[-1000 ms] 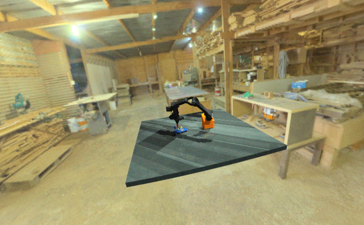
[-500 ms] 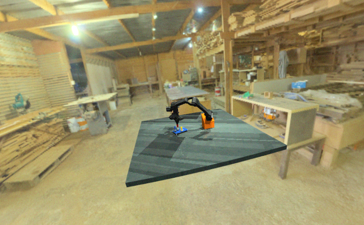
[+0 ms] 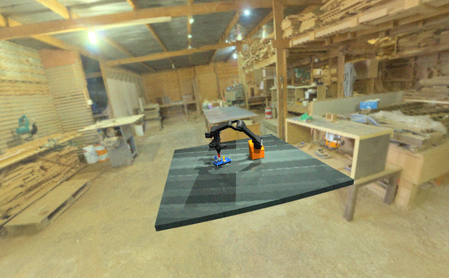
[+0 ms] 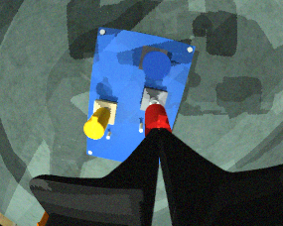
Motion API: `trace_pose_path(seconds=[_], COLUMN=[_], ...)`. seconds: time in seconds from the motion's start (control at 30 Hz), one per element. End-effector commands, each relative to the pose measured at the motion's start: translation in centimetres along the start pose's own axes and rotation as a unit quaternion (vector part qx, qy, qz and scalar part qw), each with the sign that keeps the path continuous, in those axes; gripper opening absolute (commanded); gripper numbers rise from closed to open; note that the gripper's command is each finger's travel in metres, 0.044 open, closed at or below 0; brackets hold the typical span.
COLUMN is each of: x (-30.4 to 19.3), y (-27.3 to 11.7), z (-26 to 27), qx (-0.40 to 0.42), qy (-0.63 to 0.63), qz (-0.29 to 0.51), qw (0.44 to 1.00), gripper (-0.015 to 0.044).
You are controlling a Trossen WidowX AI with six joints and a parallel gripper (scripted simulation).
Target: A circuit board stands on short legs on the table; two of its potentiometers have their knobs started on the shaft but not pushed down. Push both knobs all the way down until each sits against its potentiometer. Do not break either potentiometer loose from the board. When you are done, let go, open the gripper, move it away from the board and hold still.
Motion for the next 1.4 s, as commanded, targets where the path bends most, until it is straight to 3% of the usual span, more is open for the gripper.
trace_pose_path(seconds=[0.0,1.37], x=[0.1,0.1], y=[0.6,2.5], z=[0.0,0.0], qx=[0.001,0.001], qy=[-0.002,-0.002], qz=[-0.001,-0.001], qw=[1.0,1.0], gripper=[0.0,0.0])
Point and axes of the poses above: the point midway between the two fingers, 35 mm back from their tips, its own y axis out along the fingers, its own z axis across the jaws, x = y × z, the point moved 9 cm from there along -y, back along the fingers, and after that the axes turned 8 degrees about -y, right-handed, at the moved point
